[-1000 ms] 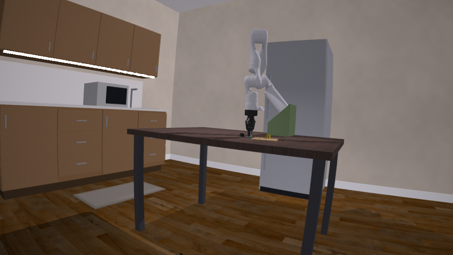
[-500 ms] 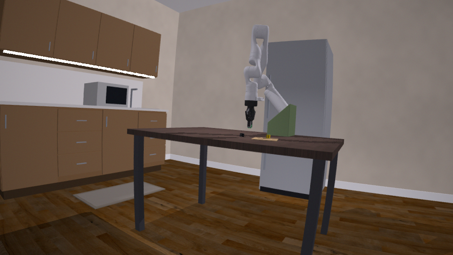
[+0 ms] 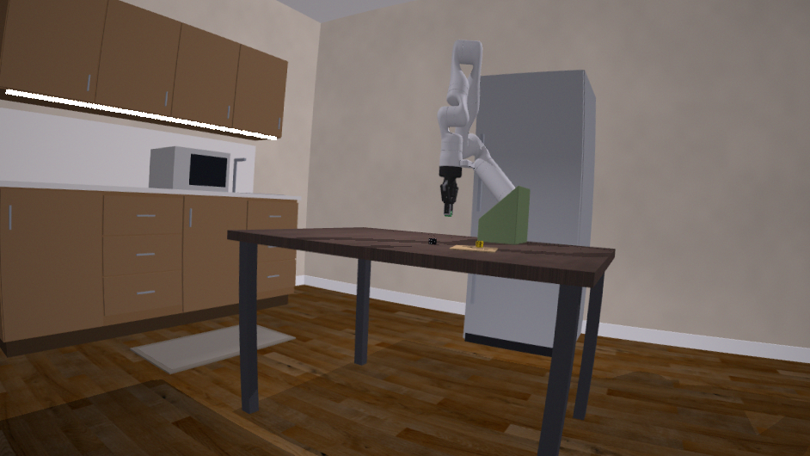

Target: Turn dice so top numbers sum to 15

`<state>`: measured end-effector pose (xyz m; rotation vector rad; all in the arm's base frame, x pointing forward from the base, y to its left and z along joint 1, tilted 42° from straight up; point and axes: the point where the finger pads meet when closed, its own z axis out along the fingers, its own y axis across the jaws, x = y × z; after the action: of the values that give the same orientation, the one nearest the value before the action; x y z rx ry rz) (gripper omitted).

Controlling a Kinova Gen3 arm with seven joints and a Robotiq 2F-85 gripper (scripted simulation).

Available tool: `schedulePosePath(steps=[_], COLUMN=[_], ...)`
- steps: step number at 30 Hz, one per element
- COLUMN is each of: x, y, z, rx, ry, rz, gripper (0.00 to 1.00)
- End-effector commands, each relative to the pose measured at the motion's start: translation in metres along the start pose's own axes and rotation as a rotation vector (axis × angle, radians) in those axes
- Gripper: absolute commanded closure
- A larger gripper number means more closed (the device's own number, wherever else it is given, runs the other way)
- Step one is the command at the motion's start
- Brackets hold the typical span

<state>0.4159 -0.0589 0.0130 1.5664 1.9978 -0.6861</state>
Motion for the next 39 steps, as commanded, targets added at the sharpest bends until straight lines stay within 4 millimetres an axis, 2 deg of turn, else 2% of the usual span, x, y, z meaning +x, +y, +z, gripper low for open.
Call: schedulePosePath(steps=[1, 13, 25, 39], x=[0.001, 0.002, 0.012, 0.047], y=[0.001, 0.002, 0.005, 0.016], z=[-0.001, -0.001, -0.001, -0.002], rx=[-0.003, -0.002, 0.006, 0.013], ry=[0.001, -0.001, -0.013, -0.043], rz=[-0.001, 0.023, 0.155, 0.563], gripper=[0.85, 0.85, 0.85, 0.85])
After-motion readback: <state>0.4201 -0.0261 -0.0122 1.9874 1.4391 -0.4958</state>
